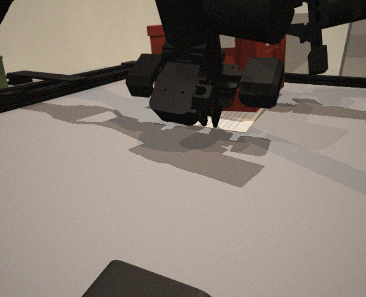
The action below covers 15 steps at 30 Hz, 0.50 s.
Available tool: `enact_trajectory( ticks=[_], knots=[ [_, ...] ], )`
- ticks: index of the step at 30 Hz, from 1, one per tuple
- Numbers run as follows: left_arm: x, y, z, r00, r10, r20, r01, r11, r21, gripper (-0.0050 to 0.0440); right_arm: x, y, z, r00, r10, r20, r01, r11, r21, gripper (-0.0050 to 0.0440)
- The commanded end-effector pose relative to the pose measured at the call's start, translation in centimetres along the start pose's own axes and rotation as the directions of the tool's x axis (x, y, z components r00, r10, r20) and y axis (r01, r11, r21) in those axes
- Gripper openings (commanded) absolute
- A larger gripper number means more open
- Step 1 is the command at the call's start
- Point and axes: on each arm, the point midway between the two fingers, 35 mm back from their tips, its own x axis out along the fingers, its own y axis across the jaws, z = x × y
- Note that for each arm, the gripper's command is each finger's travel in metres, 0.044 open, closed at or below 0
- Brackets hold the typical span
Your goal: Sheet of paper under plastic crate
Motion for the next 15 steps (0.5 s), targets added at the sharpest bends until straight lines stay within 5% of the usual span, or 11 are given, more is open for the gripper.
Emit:
enact_trajectory(
  ticks=[1, 15],
  knots=[
    [0.75, -0.4, -0.24, 1.0, -0.018, 0.003, 0.018, 1.0, 0.0, 0.006, -0.08, 2.02, 0.06, 0.999, 0.051, 0.002, -0.051, 0.999, -0.003, 0.0],
    [1.3, -0.34, -1.18, 1.0, -0.018, 0.003, 0.018, 1.0, 0.0, 0.006, -0.08, 2.02, 0.06, 0.999, 0.051, 0.002, -0.051, 0.999, -0.003, 0.0]
  ],
)
